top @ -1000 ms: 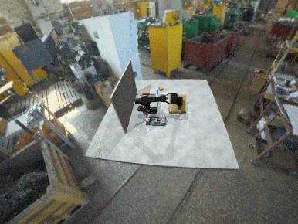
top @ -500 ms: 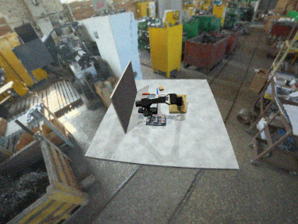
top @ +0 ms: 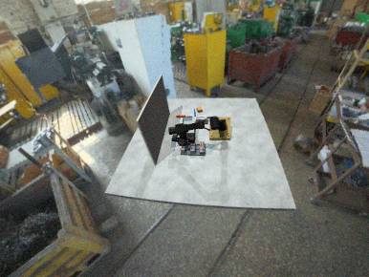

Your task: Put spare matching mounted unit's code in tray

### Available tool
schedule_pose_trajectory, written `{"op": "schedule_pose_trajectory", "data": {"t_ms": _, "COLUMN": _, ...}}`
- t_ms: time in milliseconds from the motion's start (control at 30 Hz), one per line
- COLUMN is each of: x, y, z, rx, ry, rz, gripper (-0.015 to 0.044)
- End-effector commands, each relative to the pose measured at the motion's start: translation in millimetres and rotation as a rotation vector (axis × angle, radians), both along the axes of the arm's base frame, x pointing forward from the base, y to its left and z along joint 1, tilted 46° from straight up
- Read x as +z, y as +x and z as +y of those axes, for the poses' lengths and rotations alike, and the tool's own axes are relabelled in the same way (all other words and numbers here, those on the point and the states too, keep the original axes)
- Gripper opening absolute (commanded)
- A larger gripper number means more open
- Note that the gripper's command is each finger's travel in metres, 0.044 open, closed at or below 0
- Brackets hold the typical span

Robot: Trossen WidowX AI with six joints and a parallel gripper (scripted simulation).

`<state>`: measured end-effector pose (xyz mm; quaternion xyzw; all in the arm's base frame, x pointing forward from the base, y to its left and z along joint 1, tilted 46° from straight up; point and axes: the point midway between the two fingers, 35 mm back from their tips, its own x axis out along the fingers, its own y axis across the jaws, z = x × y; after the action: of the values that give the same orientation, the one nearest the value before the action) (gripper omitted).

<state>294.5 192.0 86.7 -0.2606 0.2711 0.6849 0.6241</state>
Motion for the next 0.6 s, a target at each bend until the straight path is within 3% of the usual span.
{"op": "schedule_pose_trajectory", "data": {"t_ms": 0, "x": -2.6, "y": -1.4, "z": 0.8, "rx": -0.003, "ry": -0.004, "rz": 0.006, "gripper": 0.0300}}
{"op": "schedule_pose_trajectory", "data": {"t_ms": 167, "x": -2.6, "y": -1.4, "z": 0.8, "rx": -0.003, "ry": -0.004, "rz": 0.006, "gripper": 0.0300}}
{"op": "schedule_pose_trajectory", "data": {"t_ms": 333, "x": -1.2, "y": -1.1, "z": 0.8, "rx": 0.001, "ry": 0.000, "rz": 0.002, "gripper": 0.0169}}
{"op": "schedule_pose_trajectory", "data": {"t_ms": 567, "x": -1.2, "y": -1.1, "z": 0.8, "rx": 0.001, "ry": 0.000, "rz": 0.002, "gripper": 0.0122}}
